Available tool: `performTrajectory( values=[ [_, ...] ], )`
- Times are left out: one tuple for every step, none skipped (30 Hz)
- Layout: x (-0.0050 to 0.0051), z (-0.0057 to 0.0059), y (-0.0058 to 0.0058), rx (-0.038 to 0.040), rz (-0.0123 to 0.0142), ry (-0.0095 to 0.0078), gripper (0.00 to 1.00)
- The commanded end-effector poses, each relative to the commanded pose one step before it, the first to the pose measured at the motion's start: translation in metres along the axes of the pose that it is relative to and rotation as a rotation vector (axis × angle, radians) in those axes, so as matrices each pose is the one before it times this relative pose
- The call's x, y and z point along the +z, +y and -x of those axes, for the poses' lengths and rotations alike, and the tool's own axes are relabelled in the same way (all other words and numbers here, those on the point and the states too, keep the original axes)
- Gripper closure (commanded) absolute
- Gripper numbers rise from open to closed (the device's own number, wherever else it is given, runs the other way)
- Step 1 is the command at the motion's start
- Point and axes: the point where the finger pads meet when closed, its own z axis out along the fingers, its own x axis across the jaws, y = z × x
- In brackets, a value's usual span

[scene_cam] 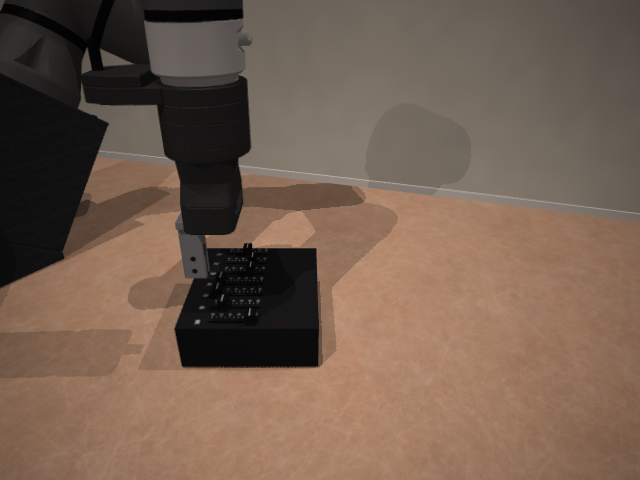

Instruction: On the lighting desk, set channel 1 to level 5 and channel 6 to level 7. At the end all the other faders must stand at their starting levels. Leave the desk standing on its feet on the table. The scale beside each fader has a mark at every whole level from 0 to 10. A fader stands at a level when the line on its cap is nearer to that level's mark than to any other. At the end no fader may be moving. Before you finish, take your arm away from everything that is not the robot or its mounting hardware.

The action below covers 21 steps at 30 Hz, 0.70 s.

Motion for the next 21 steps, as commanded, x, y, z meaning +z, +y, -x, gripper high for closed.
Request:
performTrajectory(
  values=[
    [-0.00042,0.00042,0.00019,-0.00021,0.00059,-0.00119,1.0],
    [0.00001,0.0,0.0,0.0,0.0,0.0,1.0],
    [0.00002,0.0,0.0,0.0,0.0,0.0,1.0],
    [0.00004,0.0,0.0,0.0,0.0,0.0,1.0],
    [0.00006,0.0,0.0,0.0,0.0,0.0,1.0],
    [0.00009,0.0,0.0,0.0,0.0,0.0,1.0],
    [0.00012,0.0,0.0,0.0,0.0,0.0,1.0],
    [0.0,0.0,0.0,0.0,0.0,0.0,1.0],
    [0.0,0.0,0.0,0.0,0.0,0.0,1.0],
    [0.00015,0.0,0.0,0.0,0.0,0.0,1.0],
    [0.00018,0.0,0.0,0.0,0.0,0.0,1.0],
    [0.00022,0.0,0.0,0.0,0.0,0.0,1.0],
    [0.00026,0.0,0.0,0.00001,0.0,0.0,1.0],
    [0.0003,0.0,0.0,0.00001,0.0,0.0,1.0],
    [0.00034,0.0,0.0,0.00001,0.0,0.0,1.0],
    [0.00038,0.0,0.0,0.00001,0.0,0.0,1.0],
    [0.00041,0.0,0.0,0.00001,-0.00001,0.0,1.0],
    [0.00045,0.0,0.0,0.00001,-0.00001,0.0,1.0],
    [0.00049,0.0,0.0,0.00001,-0.00001,-0.00001,1.0],
    [0.00053,0.0,0.0,0.00001,-0.00001,-0.00001,1.0],
    [0.00056,0.0,0.0,0.00001,-0.00001,-0.00001,1.0]
  ],
)
